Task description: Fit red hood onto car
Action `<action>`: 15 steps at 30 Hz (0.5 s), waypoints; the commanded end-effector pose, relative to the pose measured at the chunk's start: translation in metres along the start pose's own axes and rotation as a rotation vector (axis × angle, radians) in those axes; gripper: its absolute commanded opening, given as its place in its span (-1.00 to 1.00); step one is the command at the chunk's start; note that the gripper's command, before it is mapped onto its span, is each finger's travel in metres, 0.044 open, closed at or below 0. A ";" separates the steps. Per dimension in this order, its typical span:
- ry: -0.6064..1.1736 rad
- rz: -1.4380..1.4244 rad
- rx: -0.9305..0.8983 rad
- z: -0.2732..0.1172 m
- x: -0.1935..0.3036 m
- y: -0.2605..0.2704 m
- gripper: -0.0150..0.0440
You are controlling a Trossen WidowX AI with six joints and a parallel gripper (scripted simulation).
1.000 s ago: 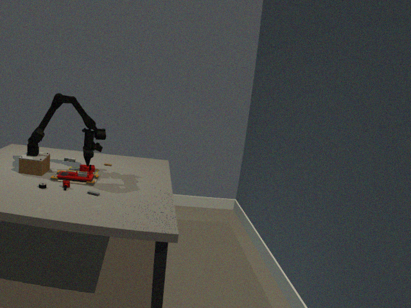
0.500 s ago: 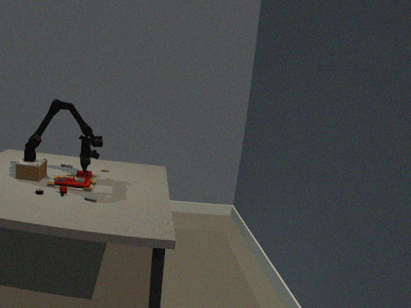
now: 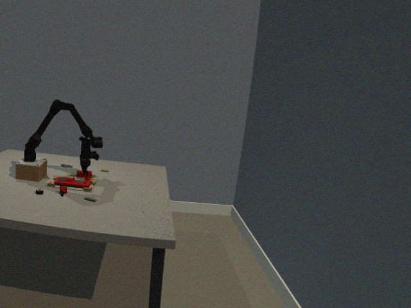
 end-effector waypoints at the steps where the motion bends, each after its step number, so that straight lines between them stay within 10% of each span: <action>1: -0.003 -0.006 0.004 0.002 0.000 0.000 1.00; 15: -0.003 -0.006 0.004 0.009 0.000 0.000 1.00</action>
Point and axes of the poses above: the point midway between the two fingers, 35 mm back from their tips, its own z axis out along the fingers, its own y axis across the jaws, x = y × z, the point moved 10 cm from there along -z, back along the fingers, and after that the axes turned 15 degrees about z, right-handed, at the moved point
